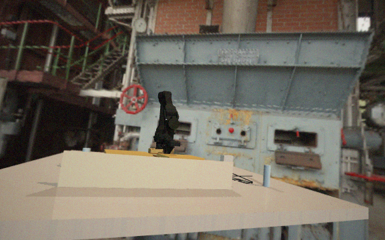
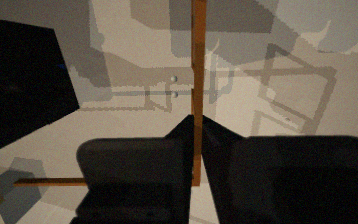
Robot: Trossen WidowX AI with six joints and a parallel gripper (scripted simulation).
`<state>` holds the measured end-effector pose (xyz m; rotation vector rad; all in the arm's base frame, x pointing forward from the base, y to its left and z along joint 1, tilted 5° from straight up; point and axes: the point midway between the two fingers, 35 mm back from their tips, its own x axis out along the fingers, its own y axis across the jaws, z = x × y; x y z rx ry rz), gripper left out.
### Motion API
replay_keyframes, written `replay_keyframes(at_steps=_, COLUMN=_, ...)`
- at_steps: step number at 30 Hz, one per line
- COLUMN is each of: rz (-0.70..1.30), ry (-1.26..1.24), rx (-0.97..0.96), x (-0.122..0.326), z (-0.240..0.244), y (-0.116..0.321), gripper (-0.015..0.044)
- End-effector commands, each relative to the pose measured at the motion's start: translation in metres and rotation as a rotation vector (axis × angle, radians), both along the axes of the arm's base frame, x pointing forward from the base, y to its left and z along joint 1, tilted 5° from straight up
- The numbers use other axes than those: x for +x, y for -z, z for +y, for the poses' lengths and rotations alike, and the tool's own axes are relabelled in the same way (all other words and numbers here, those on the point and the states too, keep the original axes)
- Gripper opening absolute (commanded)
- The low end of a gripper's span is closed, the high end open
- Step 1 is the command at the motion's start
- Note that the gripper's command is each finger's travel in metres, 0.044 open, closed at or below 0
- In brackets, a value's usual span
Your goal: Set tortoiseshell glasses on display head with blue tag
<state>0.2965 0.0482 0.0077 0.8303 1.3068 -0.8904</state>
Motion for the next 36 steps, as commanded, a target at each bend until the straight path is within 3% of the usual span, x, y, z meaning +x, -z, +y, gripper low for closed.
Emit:
replay_keyframes(at_steps=1, rz=0.003, ry=0.006, rx=-0.001, x=0.006, z=0.003, y=0.001, gripper=0.0000)
replay_keyframes(at_steps=36, rz=0.000, ry=0.006, rx=0.000, x=0.052, z=0.024, y=0.001, gripper=0.0000)
